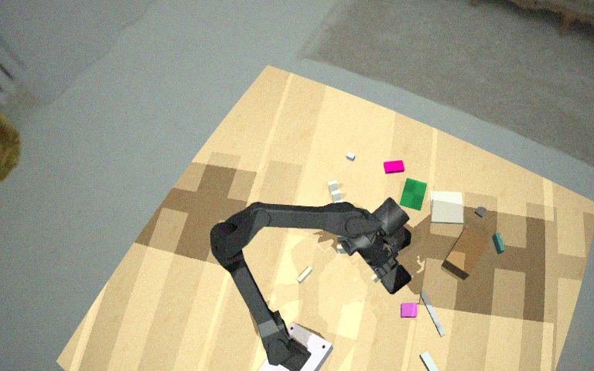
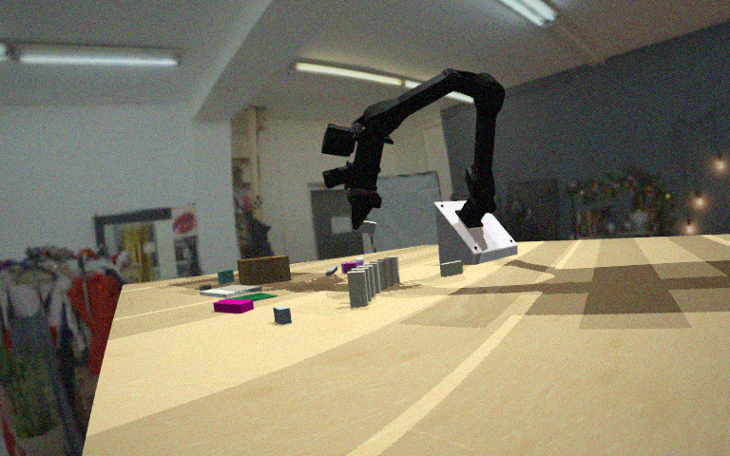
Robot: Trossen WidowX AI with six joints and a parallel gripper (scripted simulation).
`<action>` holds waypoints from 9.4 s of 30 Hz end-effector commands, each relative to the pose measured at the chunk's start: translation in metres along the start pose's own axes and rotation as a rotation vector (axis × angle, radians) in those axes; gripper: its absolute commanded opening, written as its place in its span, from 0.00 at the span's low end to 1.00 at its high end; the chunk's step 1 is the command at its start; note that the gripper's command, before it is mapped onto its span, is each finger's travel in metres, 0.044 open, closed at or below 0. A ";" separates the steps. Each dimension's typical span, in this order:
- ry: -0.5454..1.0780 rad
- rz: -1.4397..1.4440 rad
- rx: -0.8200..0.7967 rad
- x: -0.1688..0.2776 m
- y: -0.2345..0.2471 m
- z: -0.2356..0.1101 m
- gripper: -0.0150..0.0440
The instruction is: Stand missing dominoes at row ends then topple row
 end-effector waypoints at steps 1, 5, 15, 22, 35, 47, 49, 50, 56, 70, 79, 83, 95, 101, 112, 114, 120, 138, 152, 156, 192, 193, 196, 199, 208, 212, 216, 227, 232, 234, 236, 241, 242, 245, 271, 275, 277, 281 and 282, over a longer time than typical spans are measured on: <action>-0.053 0.000 0.053 0.003 0.002 0.007 0.30; -0.106 0.000 0.095 0.005 0.003 0.013 0.30; -0.252 0.009 0.178 0.012 0.009 0.026 0.30; -0.365 0.022 0.219 0.018 0.013 0.032 0.30; -0.595 0.061 0.253 0.033 0.023 0.036 0.30; -0.821 0.112 0.232 0.052 0.032 0.032 0.30; -0.858 0.123 0.222 0.056 0.033 0.030 0.30; -0.877 0.129 0.217 0.058 0.034 0.030 0.30; -0.988 0.165 0.177 0.071 0.038 0.025 0.30; -1.224 0.260 0.037 0.106 0.045 0.008 0.30; -1.226 0.262 0.035 0.106 0.045 0.008 0.30; -1.226 0.262 0.035 0.106 0.045 0.008 0.30; -1.222 0.270 0.036 0.104 0.049 0.014 0.30; -1.217 0.283 0.037 0.102 0.054 0.023 0.30; -1.211 0.304 0.040 0.100 0.064 0.043 0.30; -1.211 0.307 0.041 0.100 0.065 0.047 0.30; -1.211 0.315 0.042 0.101 0.070 0.059 0.30; -1.223 0.330 0.045 0.110 0.081 0.097 0.30; -1.235 0.332 0.044 0.118 0.083 0.114 0.30; -1.235 0.332 0.044 0.118 0.083 0.114 0.30; -1.148 0.234 0.196 0.066 0.053 0.067 1.00; -1.122 0.203 0.232 0.059 0.049 0.067 1.00; -1.038 0.108 0.328 0.038 0.038 0.064 1.00; -0.880 -0.068 0.451 0.012 0.023 0.062 1.00; -0.436 -0.436 0.511 -0.027 -0.021 0.049 1.00; -0.275 -0.633 0.419 -0.025 -0.020 0.050 1.00; -0.126 -0.856 0.271 -0.020 -0.017 0.047 1.00; -0.066 -1.364 -0.211 -0.013 0.003 0.013 1.00; -0.090 -1.463 -0.379 -0.004 0.012 -0.003 1.00; -0.095 -1.469 -0.402 -0.002 0.013 -0.005 1.00; -0.095 -1.469 -0.402 -0.002 0.013 -0.005 1.00; -0.095 -1.469 -0.402 -0.002 0.013 -0.005 1.00; -0.095 -1.469 -0.402 -0.002 0.013 -0.005 1.00; -0.095 -1.469 -0.402 -0.002 0.013 -0.005 1.00; -0.097 -1.469 -0.405 0.012 0.038 0.064 1.00; -0.097 -1.469 -0.406 0.013 0.039 0.069 1.00; -0.097 -1.469 -0.406 0.013 0.040 0.069 0.96; -0.097 -1.469 -0.406 0.013 0.040 0.069 0.78; -0.097 -1.469 -0.406 0.013 0.040 0.069 0.73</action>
Point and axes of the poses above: the point midway between the two fingers, 35 mm back from their tips, its own z axis out along the fingers, its own y axis across the jaws, x = y × z, the point moved 7 cm from there along -z, back along the fingers, and after that the axes turned 10 degrees about -z, right-handed, at the moved point
